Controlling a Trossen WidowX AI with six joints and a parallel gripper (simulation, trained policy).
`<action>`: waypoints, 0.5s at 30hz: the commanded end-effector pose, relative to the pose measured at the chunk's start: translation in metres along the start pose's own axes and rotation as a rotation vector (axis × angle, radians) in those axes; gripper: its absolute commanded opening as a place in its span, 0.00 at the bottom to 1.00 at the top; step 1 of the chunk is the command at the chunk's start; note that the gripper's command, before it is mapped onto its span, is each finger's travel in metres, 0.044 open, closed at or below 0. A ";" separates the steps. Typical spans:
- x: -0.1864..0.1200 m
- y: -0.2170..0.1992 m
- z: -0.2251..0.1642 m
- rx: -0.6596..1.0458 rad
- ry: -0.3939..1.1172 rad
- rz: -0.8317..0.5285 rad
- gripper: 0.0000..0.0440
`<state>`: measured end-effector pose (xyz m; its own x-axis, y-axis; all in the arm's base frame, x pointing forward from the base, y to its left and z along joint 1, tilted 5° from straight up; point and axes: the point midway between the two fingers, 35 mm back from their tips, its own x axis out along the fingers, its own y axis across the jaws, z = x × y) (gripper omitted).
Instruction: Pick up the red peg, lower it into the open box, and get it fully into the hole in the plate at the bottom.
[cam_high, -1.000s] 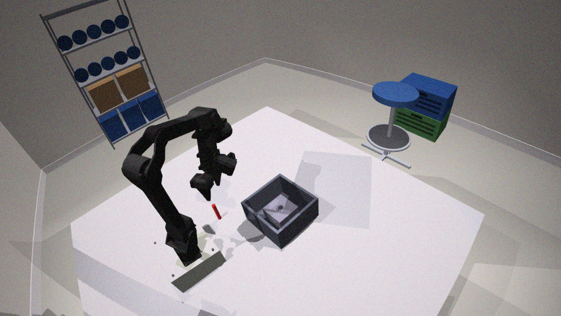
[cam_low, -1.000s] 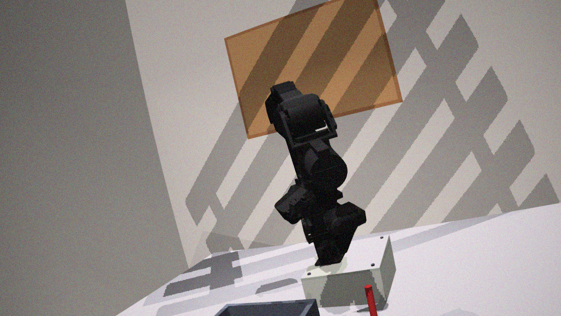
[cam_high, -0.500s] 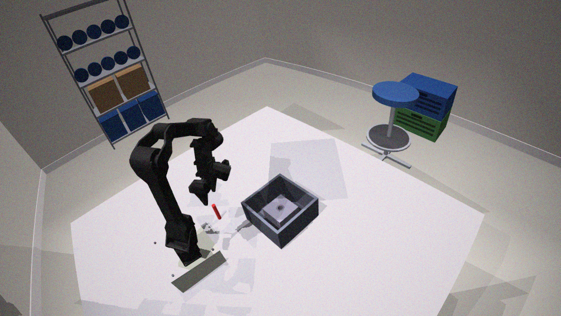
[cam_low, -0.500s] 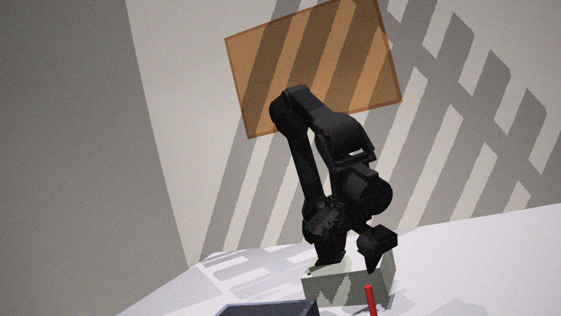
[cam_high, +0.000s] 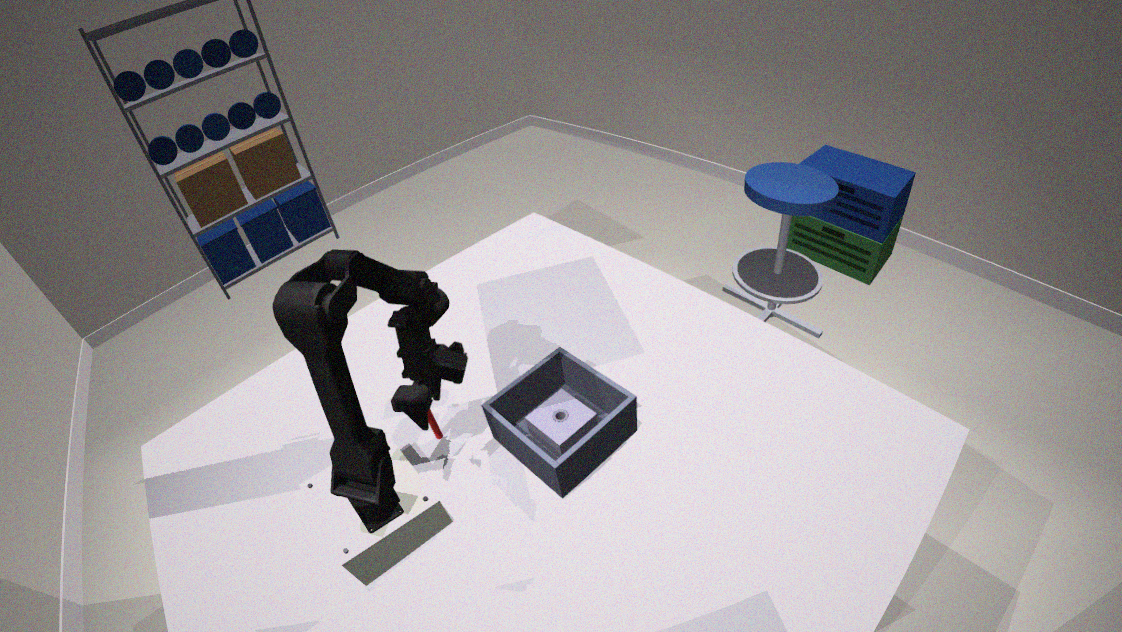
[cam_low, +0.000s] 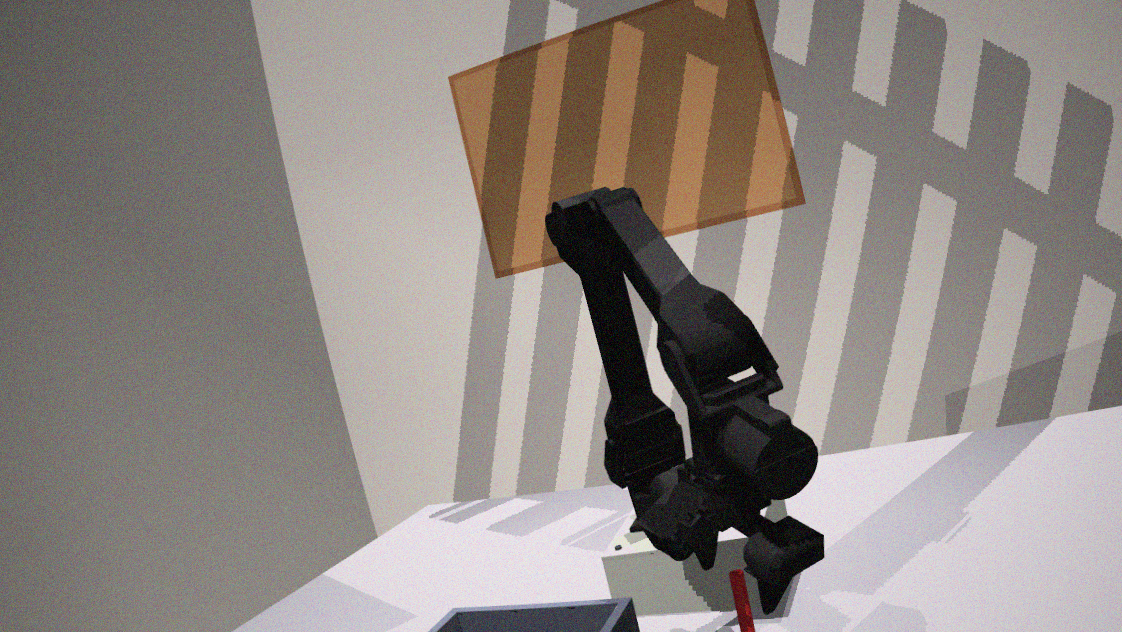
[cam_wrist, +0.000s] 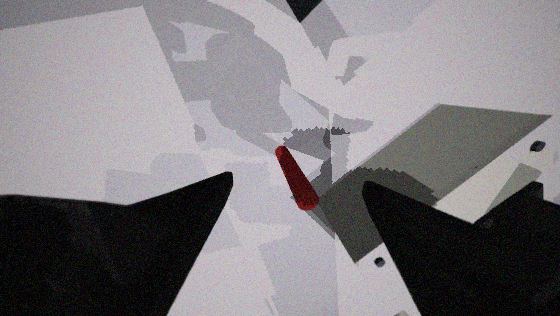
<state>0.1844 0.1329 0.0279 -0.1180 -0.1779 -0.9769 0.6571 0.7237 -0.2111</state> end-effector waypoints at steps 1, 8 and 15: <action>0.017 0.002 0.001 0.002 -0.011 0.001 1.00; 0.039 0.003 0.000 -0.004 -0.011 -0.005 0.78; 0.058 -0.005 -0.002 -0.006 0.000 -0.049 0.36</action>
<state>0.1780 0.1247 -0.0205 -0.1297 -0.1983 -0.9715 0.6542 0.7191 -0.2342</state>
